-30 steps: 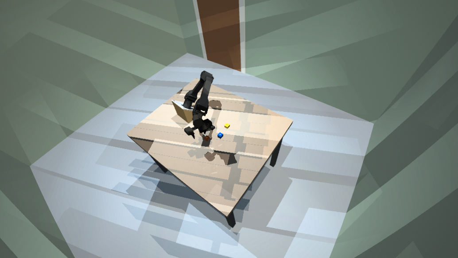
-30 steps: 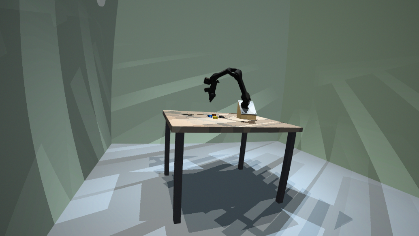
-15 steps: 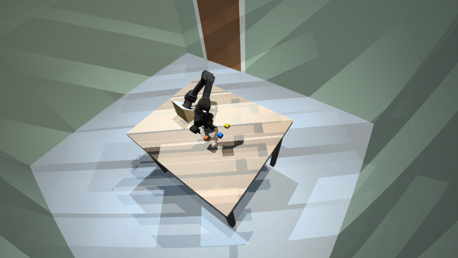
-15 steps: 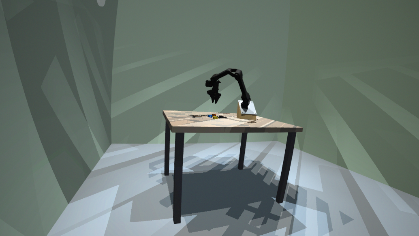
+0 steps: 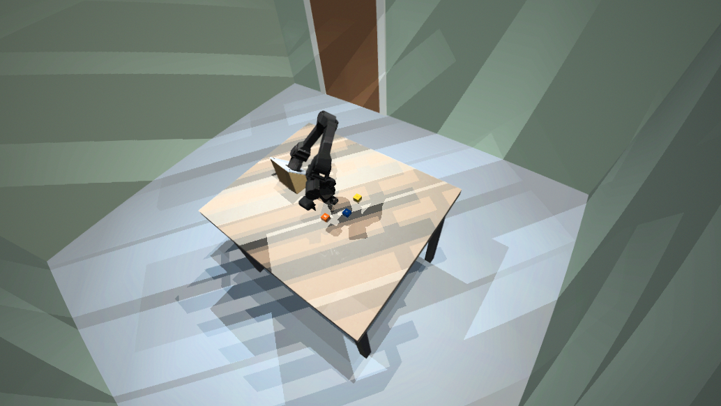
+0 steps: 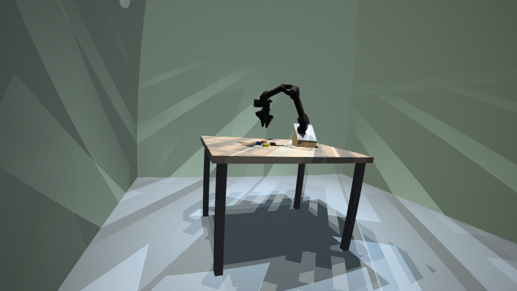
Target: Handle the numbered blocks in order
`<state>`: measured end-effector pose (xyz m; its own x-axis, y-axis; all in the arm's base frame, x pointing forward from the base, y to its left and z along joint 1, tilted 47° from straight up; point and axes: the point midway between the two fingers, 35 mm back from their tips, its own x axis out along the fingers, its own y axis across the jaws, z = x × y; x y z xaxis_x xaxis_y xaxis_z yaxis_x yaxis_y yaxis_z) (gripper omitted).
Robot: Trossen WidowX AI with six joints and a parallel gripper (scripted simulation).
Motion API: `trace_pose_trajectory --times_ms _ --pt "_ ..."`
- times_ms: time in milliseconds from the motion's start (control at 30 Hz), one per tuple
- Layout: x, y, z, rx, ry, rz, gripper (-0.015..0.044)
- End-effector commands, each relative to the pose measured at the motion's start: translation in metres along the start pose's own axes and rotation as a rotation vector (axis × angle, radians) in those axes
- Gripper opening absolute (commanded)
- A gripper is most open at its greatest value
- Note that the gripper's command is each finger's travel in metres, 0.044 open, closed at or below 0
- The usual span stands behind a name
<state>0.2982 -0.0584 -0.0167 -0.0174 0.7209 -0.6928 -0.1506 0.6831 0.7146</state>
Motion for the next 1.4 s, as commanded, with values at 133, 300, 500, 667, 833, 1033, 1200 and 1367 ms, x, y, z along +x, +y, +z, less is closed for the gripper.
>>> trace_pose_trajectory --times_ms 133,300,500,667,833,1033,1200,1367 --pt "-0.004 0.071 -0.015 0.001 0.000 0.006 0.0400" --pt "0.000 0.120 -0.038 0.002 0.002 0.012 0.0400" --pt "0.000 0.122 -0.040 0.002 0.002 0.012 0.0400" --pt "0.000 0.122 -0.040 0.002 0.002 0.012 0.0400" --pt "0.000 0.122 -0.040 0.002 0.002 0.012 0.0400" --pt "0.000 0.122 -0.040 0.002 0.002 0.012 0.0400" --pt "-0.003 0.135 -0.011 0.002 0.001 0.006 0.0400" --pt "-0.003 0.176 0.044 -0.001 -0.002 0.010 0.0400"
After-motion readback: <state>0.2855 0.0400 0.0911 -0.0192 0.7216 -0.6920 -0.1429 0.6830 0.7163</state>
